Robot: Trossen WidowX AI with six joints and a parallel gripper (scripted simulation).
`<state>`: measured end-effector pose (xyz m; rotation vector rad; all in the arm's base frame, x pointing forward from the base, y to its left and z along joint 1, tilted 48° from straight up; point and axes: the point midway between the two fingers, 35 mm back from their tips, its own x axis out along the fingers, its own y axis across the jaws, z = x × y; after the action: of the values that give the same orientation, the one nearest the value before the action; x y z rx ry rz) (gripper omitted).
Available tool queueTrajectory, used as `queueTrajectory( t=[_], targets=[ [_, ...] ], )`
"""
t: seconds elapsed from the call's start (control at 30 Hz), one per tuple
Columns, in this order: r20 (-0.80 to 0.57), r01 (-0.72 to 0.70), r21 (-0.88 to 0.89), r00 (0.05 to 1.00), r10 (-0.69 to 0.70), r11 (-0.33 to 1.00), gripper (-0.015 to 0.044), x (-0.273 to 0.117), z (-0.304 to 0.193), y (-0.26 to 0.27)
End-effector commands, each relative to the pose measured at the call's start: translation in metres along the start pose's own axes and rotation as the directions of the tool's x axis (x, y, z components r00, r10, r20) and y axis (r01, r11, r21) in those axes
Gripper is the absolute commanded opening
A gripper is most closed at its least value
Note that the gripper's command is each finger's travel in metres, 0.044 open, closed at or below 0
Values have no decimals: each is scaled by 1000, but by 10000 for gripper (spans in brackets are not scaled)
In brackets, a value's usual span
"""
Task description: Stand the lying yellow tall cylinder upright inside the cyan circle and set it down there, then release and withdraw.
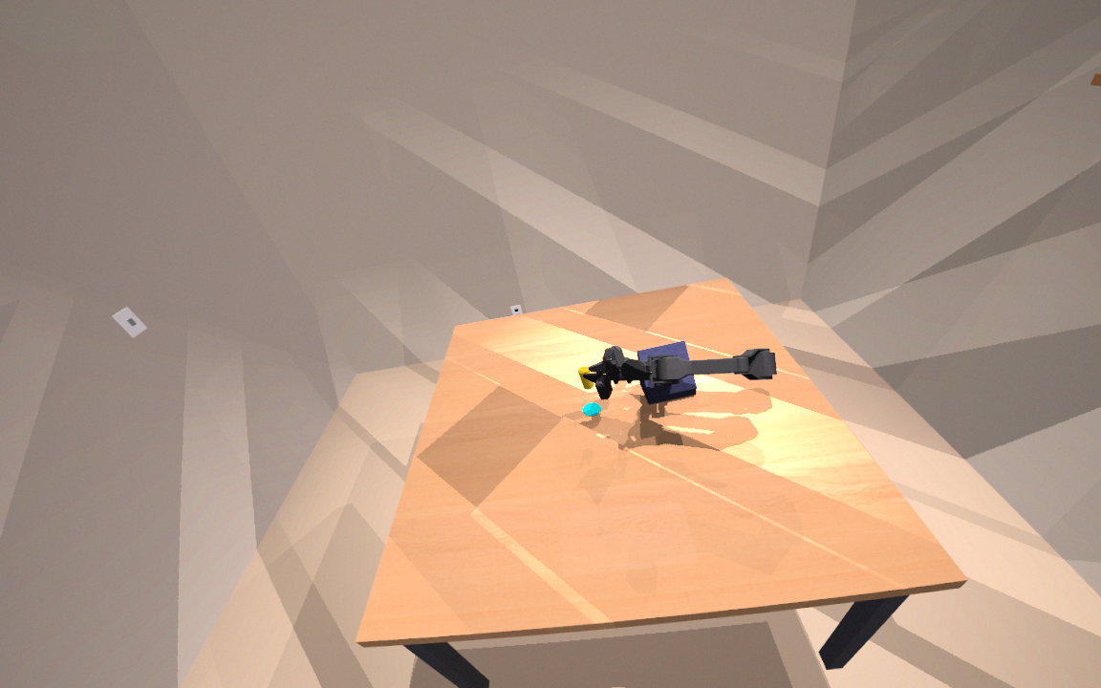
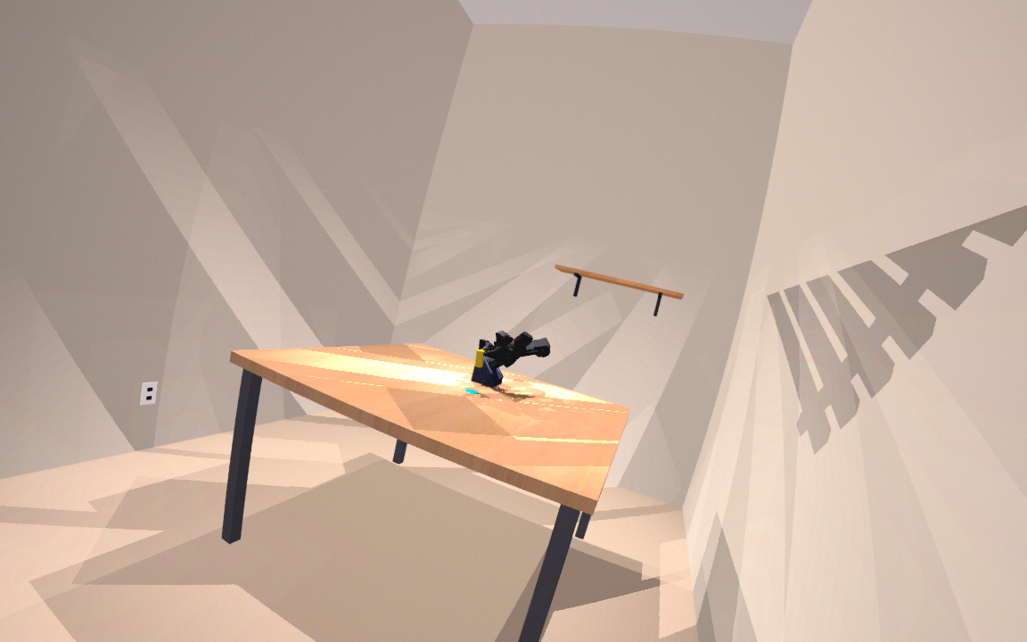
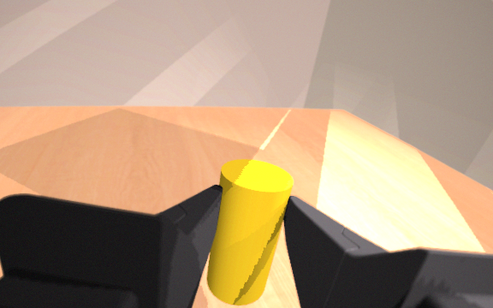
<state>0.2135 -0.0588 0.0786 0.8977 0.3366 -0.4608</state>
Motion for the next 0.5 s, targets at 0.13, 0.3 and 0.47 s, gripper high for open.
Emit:
queueTrajectory(
  t=[0.13,0.3,0.47],
  targets=[
    [11,-3,6,1000,3,1000,105,0,2,1],
    [7,3,12,1000,-3,1000,105,1,0,1],
    [-4,25,26,1000,-25,999,105,6,-8,1]
  ],
)
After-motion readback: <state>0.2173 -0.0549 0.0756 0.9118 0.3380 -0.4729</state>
